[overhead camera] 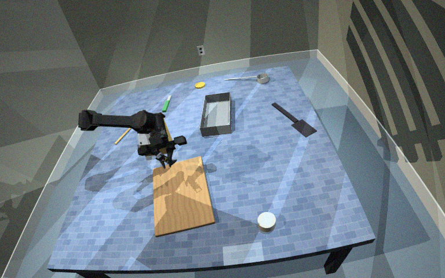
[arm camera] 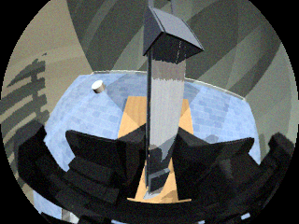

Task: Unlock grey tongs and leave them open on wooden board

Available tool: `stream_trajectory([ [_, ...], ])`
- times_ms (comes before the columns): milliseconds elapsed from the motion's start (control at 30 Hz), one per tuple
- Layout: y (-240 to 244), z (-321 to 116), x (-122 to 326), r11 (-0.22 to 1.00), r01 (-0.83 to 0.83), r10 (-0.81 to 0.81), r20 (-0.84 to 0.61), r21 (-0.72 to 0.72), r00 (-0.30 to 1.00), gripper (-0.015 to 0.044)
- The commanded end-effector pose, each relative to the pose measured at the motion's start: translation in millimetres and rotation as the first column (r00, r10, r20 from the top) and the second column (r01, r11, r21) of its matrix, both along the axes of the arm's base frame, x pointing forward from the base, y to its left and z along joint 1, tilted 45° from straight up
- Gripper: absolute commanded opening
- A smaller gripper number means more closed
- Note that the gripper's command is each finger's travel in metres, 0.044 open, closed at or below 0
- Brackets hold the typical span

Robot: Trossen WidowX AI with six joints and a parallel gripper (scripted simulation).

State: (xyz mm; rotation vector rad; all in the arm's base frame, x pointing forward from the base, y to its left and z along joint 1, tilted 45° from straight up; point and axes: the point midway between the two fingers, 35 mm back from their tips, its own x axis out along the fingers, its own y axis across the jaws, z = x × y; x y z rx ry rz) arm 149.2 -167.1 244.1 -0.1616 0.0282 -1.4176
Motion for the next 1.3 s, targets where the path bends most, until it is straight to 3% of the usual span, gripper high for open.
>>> stream_trajectory([
  [0, 0.3, 0.2, -0.4, 1.000, 0.001, -0.001, -0.001, -0.001, 1.000, -0.0150],
  [600, -6.3, 9.7, 16.5, 0.999, -0.032, 0.033, -0.032, 0.032, 0.999, -0.0150],
  [1267, -26.2, 20.4, 45.8, 0.963, -0.078, 0.105, -0.094, 0.257, 0.990, -0.0150],
])
